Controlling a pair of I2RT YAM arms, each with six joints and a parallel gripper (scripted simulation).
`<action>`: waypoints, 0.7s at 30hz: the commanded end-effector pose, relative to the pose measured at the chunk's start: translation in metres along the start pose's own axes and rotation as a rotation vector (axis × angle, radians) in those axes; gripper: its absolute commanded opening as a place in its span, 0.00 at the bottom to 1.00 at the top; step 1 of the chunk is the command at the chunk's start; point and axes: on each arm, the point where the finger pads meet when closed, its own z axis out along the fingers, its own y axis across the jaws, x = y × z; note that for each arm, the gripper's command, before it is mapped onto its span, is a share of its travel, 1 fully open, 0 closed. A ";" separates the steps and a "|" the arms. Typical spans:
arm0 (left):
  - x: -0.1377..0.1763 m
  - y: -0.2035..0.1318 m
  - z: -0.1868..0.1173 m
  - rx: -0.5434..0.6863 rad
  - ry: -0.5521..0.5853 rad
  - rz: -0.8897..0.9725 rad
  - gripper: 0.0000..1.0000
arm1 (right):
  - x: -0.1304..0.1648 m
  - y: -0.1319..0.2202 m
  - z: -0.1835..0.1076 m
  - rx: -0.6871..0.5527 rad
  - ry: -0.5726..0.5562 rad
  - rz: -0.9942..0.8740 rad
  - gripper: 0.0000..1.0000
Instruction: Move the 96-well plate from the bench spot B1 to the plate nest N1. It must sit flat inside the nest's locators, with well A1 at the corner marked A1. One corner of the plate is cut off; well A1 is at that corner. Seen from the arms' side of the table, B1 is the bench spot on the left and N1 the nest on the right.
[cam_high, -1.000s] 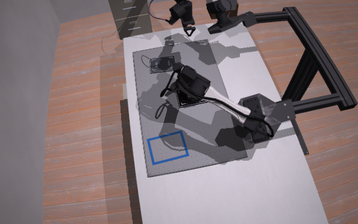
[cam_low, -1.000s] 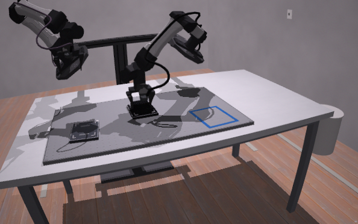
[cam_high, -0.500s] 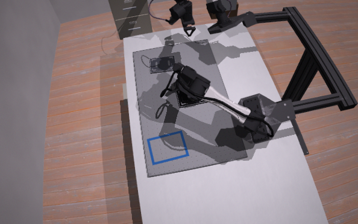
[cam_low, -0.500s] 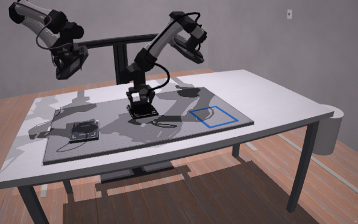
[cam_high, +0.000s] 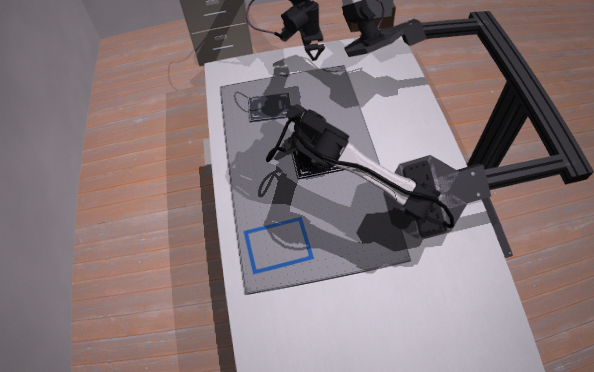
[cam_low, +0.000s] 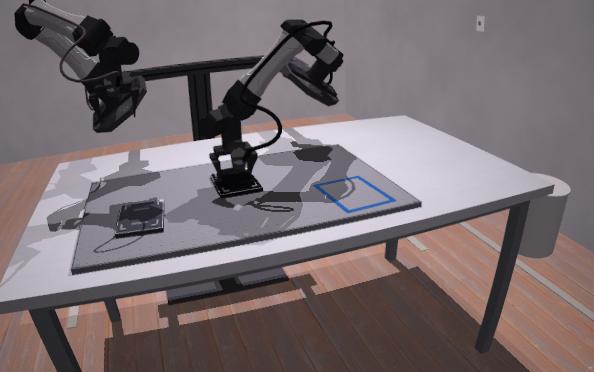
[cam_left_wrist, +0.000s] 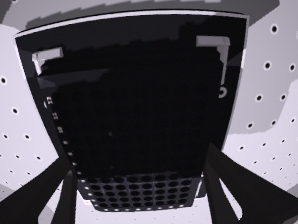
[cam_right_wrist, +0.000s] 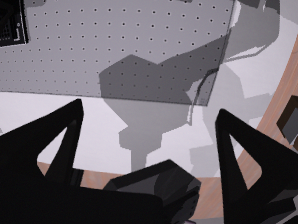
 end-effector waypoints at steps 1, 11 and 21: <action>-0.006 0.000 0.007 -0.006 -0.007 -0.011 0.00 | 0.000 0.000 -0.002 -0.001 -0.001 0.008 1.00; -0.003 0.002 0.009 -0.015 0.001 -0.004 0.00 | 0.000 0.000 -0.002 -0.001 -0.001 0.008 1.00; -0.011 0.001 0.003 -0.005 -0.007 -0.016 0.00 | 0.000 0.000 -0.002 -0.001 -0.001 0.008 1.00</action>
